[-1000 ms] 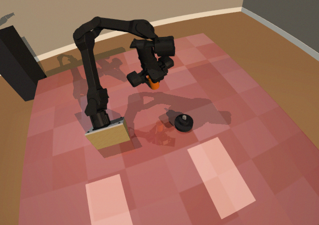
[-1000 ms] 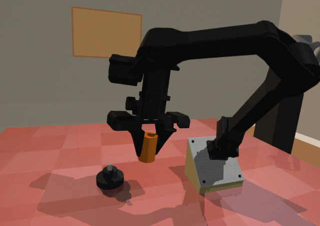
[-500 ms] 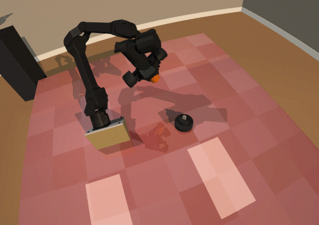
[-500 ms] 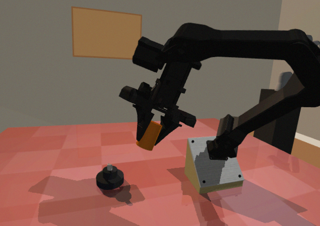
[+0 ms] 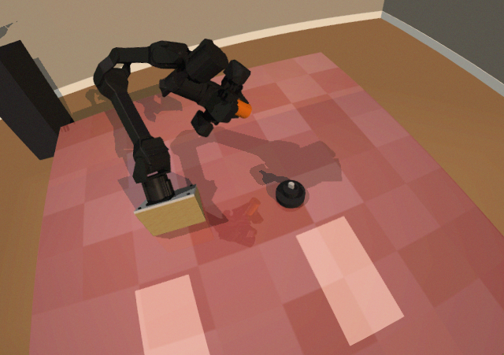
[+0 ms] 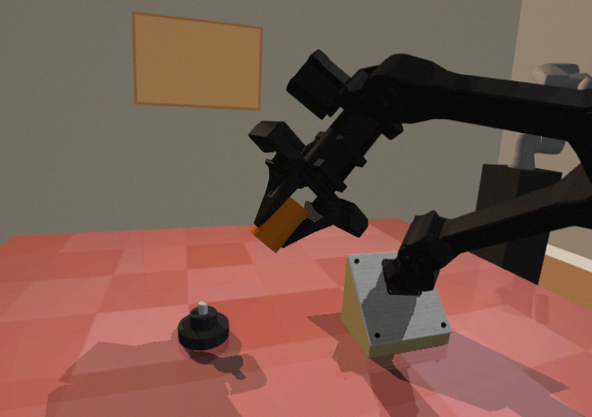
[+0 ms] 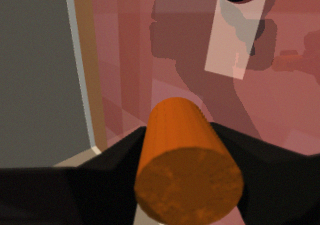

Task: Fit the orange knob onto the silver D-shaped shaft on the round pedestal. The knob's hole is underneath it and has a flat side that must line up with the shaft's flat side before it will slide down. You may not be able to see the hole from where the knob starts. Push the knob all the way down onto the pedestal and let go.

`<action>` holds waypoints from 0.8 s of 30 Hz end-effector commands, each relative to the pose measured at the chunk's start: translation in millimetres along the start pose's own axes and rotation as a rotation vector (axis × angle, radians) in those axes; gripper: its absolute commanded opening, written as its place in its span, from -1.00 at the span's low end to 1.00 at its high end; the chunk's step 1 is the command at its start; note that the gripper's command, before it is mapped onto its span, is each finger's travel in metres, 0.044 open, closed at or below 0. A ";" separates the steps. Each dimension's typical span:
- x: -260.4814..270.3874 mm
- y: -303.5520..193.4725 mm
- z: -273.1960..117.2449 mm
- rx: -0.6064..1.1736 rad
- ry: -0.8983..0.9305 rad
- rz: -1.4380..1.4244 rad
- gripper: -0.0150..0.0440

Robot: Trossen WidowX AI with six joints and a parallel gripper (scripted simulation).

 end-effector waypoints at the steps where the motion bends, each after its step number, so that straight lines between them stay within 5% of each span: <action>1: -0.1 -2.8 -7.3 -0.009 0.093 -0.002 -0.49; 24: -6.7 -5.2 -13.6 -0.035 0.300 -0.001 -0.49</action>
Point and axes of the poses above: the point midway between the two fingers, 35 mm back from their tips, its own z axis out along the fingers, its own x axis across the jaws, y = z × x, the point moved 5 cm from there along -z, back along the fingers, and after that the axes turned 7 degrees about -z, right-handed, at the moved point
